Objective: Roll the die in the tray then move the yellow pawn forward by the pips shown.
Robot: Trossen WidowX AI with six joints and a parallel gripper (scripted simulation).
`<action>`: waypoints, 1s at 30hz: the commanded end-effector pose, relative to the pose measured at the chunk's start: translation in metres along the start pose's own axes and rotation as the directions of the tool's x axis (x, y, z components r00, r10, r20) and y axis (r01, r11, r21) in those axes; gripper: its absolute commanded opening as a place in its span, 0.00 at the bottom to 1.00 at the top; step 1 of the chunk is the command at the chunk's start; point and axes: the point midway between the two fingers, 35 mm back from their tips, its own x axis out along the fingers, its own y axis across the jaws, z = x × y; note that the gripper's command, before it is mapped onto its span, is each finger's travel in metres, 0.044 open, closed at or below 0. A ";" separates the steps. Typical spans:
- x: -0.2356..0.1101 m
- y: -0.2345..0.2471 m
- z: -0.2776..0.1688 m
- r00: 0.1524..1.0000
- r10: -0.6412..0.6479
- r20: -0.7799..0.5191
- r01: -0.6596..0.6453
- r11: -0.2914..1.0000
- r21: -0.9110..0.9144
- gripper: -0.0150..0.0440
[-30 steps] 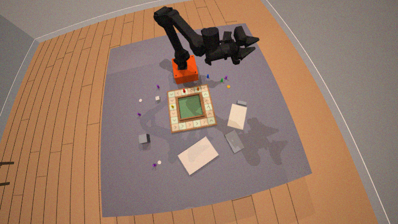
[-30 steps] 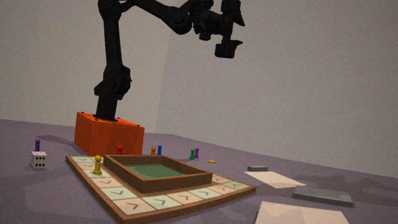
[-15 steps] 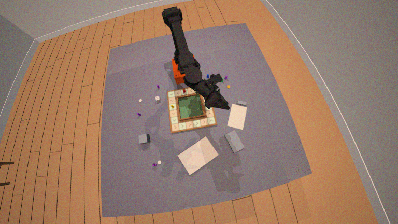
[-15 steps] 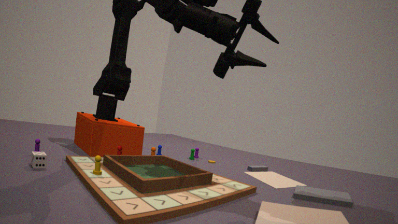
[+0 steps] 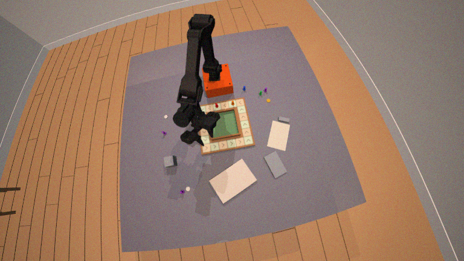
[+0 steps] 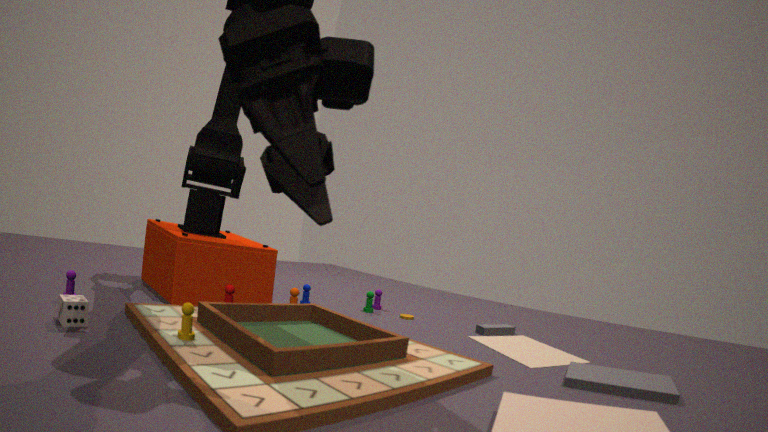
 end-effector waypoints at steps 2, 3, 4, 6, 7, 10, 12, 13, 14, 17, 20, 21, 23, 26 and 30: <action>-0.012 0.001 -0.087 0.967 0.076 -0.244 -0.013 0.968 0.250 0.72; -0.016 0.004 -0.103 0.954 0.099 -0.284 -0.011 0.955 0.296 0.72; -0.021 0.007 -0.118 0.939 0.125 -0.320 -0.008 0.940 0.341 0.72; -0.032 0.016 -0.148 0.903 0.184 -0.387 0.002 0.902 0.432 0.72; -0.039 0.022 -0.163 0.882 0.220 -0.418 0.009 0.877 0.480 0.72; -0.063 0.043 -0.204 0.809 0.337 -0.481 0.036 0.789 0.613 0.72; -0.075 0.054 -0.219 0.775 0.391 -0.496 0.050 0.745 0.666 0.72; -0.076 0.055 -0.220 0.771 0.398 -0.497 0.052 0.739 0.672 0.72; -0.076 0.055 -0.220 0.771 0.398 -0.497 0.052 0.739 0.672 0.72; -0.079 0.061 -0.220 0.771 0.399 -0.497 0.051 0.739 0.672 0.72; -0.079 0.062 -0.220 0.771 0.399 -0.497 0.051 0.738 0.672 0.72; -0.079 0.062 -0.220 0.771 0.399 -0.497 0.051 0.738 0.672 0.72; -0.078 0.063 -0.221 0.771 0.399 -0.497 0.051 0.738 0.672 0.72; -0.067 0.069 -0.229 0.771 0.399 -0.497 0.051 0.738 0.672 0.72; -0.066 0.070 -0.230 0.771 0.399 -0.497 0.051 0.738 0.672 0.72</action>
